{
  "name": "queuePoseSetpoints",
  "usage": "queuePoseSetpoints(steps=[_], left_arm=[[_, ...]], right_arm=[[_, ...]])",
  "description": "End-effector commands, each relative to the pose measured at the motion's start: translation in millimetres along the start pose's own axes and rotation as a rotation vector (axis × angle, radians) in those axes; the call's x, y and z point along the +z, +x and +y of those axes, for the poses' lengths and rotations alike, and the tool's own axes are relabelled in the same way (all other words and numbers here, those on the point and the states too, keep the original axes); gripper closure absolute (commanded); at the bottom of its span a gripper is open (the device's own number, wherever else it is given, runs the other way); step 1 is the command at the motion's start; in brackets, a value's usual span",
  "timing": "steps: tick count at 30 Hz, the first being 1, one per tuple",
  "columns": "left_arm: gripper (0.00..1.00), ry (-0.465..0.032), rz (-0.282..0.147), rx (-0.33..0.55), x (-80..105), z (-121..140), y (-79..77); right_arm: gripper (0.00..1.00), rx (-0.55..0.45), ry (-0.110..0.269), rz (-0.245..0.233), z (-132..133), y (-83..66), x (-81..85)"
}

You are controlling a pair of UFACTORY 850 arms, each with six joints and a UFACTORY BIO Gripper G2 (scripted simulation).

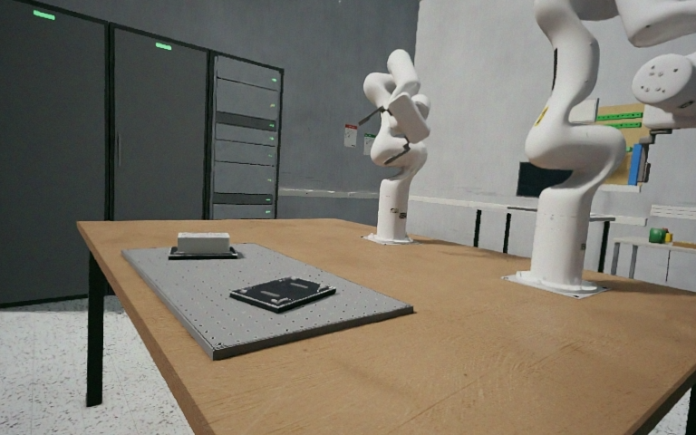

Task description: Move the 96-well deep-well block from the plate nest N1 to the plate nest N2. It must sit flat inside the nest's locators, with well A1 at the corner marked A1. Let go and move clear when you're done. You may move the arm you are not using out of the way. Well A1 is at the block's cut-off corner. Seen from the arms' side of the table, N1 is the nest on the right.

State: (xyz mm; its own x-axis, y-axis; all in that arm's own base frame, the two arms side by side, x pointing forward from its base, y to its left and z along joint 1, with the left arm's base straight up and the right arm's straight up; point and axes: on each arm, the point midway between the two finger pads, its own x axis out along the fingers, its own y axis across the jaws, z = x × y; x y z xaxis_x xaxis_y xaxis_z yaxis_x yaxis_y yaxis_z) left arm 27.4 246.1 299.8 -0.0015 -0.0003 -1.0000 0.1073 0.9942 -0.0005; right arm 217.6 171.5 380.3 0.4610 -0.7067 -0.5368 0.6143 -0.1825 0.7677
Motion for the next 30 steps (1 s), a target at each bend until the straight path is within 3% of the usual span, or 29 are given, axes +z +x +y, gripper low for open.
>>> queuePoseSetpoints(steps=[1, 7, 9, 24, 26, 30], left_arm=[[0.00, -0.105, -0.001, 0.001, -27.0, 0.8, -0.3], [0.00, -0.223, -0.001, 0.000, -56.2, -4.1, -0.3], [0.00, -0.223, -0.001, 0.000, -56.2, -4.1, -0.3], [0.00, -0.501, -0.002, 0.000, -120.9, -28.6, -0.2], [0.00, -0.501, -0.002, 0.000, -120.9, -28.6, -0.2], [0.00, -0.564, -0.002, 0.000, -134.5, -36.6, -0.1]], right_arm=[[0.00, 0.000, 0.001, 0.001, 0.6, -0.6, -0.1], [0.00, 0.000, 0.001, 0.001, 0.6, -0.6, -0.1], [0.00, 0.000, 0.001, 0.001, 0.6, -0.6, -0.1], [0.00, 0.000, 0.001, 0.001, 0.6, -0.6, -0.1], [0.00, 0.000, 0.001, 0.001, 0.6, -0.6, -0.1], [0.00, 0.000, 0.001, 0.001, 0.6, -0.6, -0.1]])
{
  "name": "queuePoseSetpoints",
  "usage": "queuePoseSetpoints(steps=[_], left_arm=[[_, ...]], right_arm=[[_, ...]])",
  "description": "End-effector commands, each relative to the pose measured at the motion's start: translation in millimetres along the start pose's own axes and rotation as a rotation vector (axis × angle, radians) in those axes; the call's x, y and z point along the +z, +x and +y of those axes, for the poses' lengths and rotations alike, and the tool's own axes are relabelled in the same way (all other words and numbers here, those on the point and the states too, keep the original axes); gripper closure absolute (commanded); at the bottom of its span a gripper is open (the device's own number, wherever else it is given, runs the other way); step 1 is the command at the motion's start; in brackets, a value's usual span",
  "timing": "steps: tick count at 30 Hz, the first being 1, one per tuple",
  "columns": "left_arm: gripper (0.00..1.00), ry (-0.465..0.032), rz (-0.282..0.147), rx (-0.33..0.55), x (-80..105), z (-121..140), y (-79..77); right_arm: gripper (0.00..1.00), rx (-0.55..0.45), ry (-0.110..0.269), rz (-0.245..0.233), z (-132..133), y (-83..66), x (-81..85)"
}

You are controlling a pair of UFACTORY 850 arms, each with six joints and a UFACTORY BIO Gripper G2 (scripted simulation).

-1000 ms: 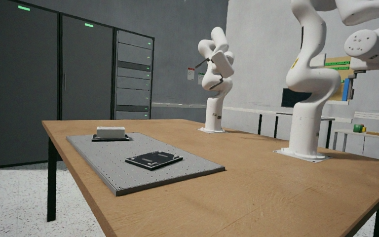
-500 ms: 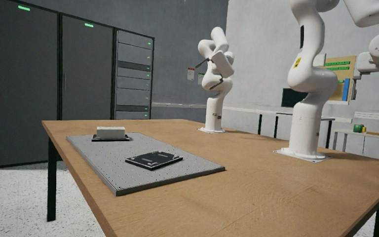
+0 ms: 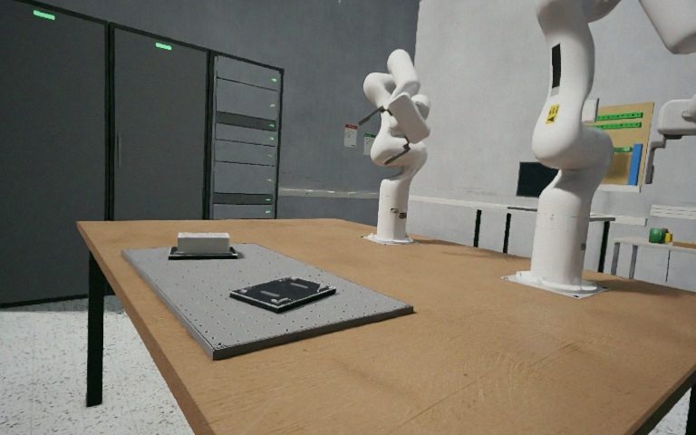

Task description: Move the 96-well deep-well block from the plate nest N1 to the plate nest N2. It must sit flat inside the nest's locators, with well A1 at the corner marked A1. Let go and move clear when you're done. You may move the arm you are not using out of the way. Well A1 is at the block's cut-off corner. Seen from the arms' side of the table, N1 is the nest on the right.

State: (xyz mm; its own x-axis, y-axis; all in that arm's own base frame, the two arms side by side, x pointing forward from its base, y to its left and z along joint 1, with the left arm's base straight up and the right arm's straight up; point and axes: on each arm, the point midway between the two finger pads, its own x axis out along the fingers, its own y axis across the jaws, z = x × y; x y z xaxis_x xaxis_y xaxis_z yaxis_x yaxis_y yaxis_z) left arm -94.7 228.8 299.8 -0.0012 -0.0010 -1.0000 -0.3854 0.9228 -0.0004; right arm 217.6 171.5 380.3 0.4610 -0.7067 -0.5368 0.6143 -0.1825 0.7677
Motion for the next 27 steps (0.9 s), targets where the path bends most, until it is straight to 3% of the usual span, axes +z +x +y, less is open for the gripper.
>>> queuePoseSetpoints(steps=[1, 11, 27], left_arm=[[0.00, -0.076, -0.001, 0.001, -19.8, 1.5, -0.3], [0.00, -0.199, -0.002, 0.000, -50.3, -2.8, -0.3], [0.00, -0.290, -0.002, 0.000, -72.4, -8.3, -0.2]], right_arm=[[0.00, 0.000, 0.001, 0.001, 0.6, -0.6, -0.1], [0.00, 0.000, 0.001, 0.001, 0.6, -0.6, -0.1], [0.00, 0.000, 0.001, 0.001, 0.6, -0.6, -0.1]])
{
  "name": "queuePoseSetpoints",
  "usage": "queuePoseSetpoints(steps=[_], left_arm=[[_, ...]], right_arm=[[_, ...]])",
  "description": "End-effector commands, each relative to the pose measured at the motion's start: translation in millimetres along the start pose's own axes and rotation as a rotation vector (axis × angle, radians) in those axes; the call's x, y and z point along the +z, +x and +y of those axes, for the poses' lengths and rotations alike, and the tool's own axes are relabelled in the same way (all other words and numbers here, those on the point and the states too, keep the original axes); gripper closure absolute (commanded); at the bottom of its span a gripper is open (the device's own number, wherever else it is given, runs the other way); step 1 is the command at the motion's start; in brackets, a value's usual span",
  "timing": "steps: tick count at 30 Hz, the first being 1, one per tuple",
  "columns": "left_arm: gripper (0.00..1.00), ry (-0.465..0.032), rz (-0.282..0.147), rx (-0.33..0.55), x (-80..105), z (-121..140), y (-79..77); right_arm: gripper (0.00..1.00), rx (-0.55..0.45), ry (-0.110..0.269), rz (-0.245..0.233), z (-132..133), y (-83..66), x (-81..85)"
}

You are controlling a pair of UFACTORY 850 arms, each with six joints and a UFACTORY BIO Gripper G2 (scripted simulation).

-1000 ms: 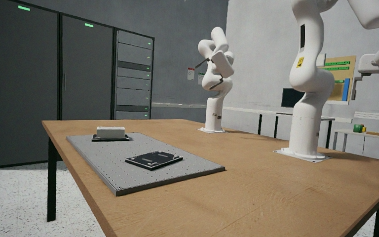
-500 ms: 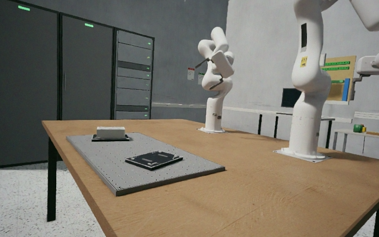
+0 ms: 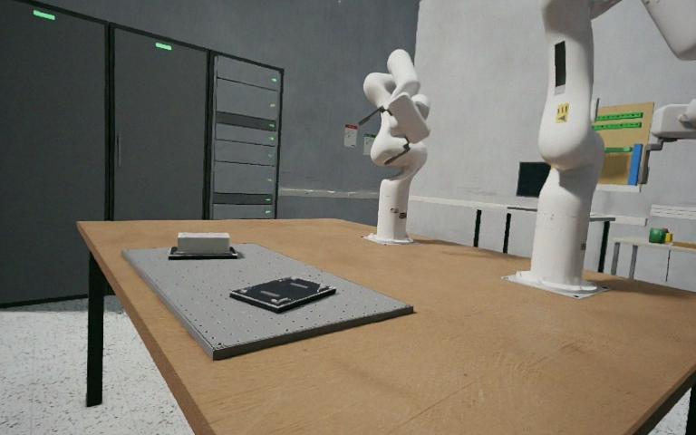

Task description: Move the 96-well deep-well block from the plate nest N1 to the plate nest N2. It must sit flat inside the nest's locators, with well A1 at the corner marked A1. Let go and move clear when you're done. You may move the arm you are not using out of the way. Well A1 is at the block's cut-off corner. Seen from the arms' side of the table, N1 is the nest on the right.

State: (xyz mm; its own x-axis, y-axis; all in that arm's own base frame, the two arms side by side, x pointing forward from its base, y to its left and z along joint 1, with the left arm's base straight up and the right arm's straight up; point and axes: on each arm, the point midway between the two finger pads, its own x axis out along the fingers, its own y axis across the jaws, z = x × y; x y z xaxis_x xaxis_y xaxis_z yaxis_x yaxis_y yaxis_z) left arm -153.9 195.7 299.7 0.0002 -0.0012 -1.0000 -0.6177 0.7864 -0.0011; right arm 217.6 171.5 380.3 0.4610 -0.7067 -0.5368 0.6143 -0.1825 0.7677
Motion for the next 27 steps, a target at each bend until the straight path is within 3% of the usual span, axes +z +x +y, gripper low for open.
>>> queuePoseSetpoints(steps=[1, 27], left_arm=[[0.00, -0.023, -0.001, 0.001, -5.7, 0.7, -0.4], [0.00, -0.036, -0.001, 0.001, -9.0, 0.6, -0.4]], right_arm=[[0.00, 0.000, 0.001, 0.001, 0.6, -0.6, -0.1], [0.00, 0.000, 0.001, 0.001, 0.6, -0.6, -0.1]])
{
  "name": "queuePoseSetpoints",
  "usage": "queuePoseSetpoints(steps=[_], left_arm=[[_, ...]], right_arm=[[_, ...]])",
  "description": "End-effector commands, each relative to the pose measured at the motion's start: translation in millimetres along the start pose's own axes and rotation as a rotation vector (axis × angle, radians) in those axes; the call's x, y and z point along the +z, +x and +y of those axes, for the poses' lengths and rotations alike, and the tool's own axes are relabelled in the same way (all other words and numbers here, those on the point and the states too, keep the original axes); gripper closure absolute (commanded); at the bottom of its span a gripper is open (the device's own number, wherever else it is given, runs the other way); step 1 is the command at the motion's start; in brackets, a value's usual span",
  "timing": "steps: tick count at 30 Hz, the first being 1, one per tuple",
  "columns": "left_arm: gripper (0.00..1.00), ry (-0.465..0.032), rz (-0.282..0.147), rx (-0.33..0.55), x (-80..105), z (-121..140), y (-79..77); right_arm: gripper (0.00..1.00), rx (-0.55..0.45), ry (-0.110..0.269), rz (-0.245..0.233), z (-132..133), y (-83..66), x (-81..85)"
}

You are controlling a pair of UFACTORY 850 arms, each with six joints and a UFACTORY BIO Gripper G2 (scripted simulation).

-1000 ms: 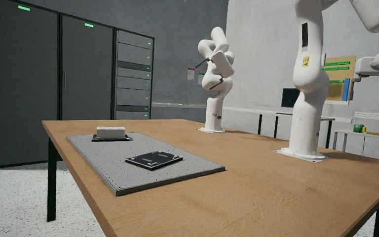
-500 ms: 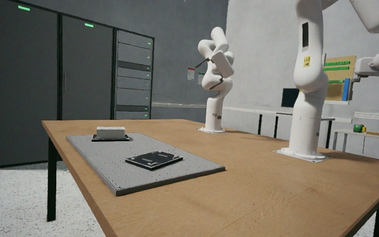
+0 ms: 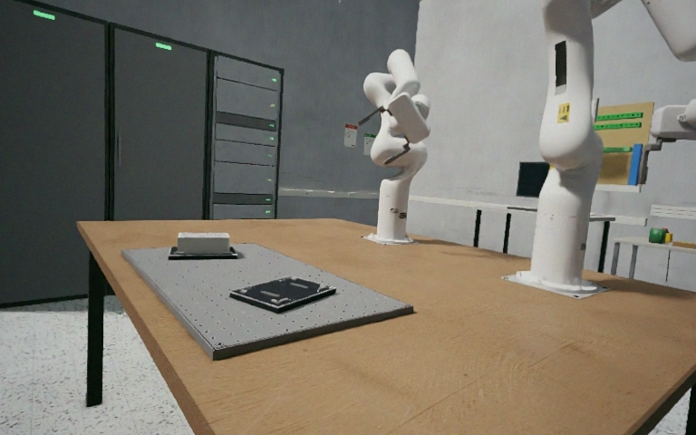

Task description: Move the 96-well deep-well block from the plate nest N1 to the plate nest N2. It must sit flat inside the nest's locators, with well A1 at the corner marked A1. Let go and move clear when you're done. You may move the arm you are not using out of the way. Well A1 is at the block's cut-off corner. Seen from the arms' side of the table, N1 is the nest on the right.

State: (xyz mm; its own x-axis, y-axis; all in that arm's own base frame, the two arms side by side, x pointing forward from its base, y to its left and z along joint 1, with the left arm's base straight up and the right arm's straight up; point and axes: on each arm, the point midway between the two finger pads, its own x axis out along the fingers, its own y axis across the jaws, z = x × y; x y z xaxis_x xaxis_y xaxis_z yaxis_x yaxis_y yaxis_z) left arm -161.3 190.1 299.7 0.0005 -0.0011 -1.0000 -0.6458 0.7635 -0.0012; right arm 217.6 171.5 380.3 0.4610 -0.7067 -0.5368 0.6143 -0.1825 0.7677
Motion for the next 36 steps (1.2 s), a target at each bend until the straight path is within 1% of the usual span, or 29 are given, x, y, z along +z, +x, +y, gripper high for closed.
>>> queuePoseSetpoints(steps=[1, 2, 3, 6, 8, 10, 12, 16, 18, 21, 22, 24, 25, 27, 28, 30, 35, 36], left_arm=[[0.00, 0.000, 0.000, 0.001, 0.2, 0.5, -0.4], [0.00, 0.000, 0.000, 0.001, 0.2, 0.5, -0.4], [0.00, 0.000, 0.000, 0.001, 0.2, 0.5, -0.4], [0.00, 0.000, 0.000, 0.001, 0.2, 0.5, -0.4], [0.00, 0.000, 0.000, 0.001, 0.2, 0.5, -0.4], [0.00, 0.000, 0.000, 0.001, 0.2, 0.5, -0.4], [0.00, 0.000, 0.000, 0.001, 0.2, 0.5, -0.4], [0.00, 0.000, 0.000, 0.001, 0.2, 0.5, -0.4], [0.00, 0.000, 0.000, 0.001, 0.2, 0.5, -0.4], [0.00, 0.000, 0.000, 0.001, 0.2, 0.5, -0.4], [0.00, 0.000, 0.000, 0.001, 0.2, 0.5, -0.4], [0.00, 0.000, 0.000, 0.001, 0.2, 0.5, -0.4], [0.00, 0.000, 0.000, 0.001, 0.2, 0.5, -0.4], [0.00, 0.000, 0.000, 0.001, 0.2, 0.5, -0.4], [0.00, 0.000, 0.000, 0.001, 0.2, 0.5, -0.4], [0.00, 0.000, 0.000, 0.001, 0.2, 0.5, -0.4], [0.00, 0.000, 0.000, 0.001, 0.2, 0.5, -0.4], [0.00, 0.000, 0.000, 0.001, 0.2, 0.5, -0.4]], right_arm=[[0.00, 0.000, 0.001, 0.001, 0.6, -0.6, -0.1], [0.63, 0.000, 0.001, 0.001, 0.6, -0.6, -0.1], [0.63, 0.022, -0.023, 0.003, 3.1, 3.1, -2.2], [0.63, -0.065, 0.001, -0.040, -8.8, 6.4, 0.8], [0.63, -0.123, 0.017, -0.069, -8.8, 6.4, 0.7], [0.63, -0.123, 0.017, -0.069, -8.8, 6.4, 0.7], [0.63, -0.181, 0.029, -0.100, -18.0, 10.3, 0.9], [0.63, -0.297, 0.053, -0.162, -19.0, 10.8, 0.9], [0.63, -0.354, 0.067, -0.192, -28.9, 11.9, -0.4], [0.63, -0.441, 0.088, -0.237, -29.0, 12.0, -0.4], [0.63, -0.456, 0.092, -0.245, -29.0, 12.0, -0.4], [0.63, -0.514, 0.109, -0.273, -38.1, 10.3, -3.6], [0.63, -0.542, 0.117, -0.288, -38.1, 10.4, -3.6], [0.63, -0.542, 0.117, -0.288, -38.1, 10.4, -3.6], [0.63, -0.571, 0.126, -0.302, -38.1, 10.4, -3.6], [0.63, -0.629, 0.145, -0.330, -45.5, 6.5, -9.0], [0.63, -0.762, 0.189, -0.394, -45.6, 6.6, -9.1], [0.63, -0.790, 0.200, -0.406, -48.1, 4.1, -12.6]])
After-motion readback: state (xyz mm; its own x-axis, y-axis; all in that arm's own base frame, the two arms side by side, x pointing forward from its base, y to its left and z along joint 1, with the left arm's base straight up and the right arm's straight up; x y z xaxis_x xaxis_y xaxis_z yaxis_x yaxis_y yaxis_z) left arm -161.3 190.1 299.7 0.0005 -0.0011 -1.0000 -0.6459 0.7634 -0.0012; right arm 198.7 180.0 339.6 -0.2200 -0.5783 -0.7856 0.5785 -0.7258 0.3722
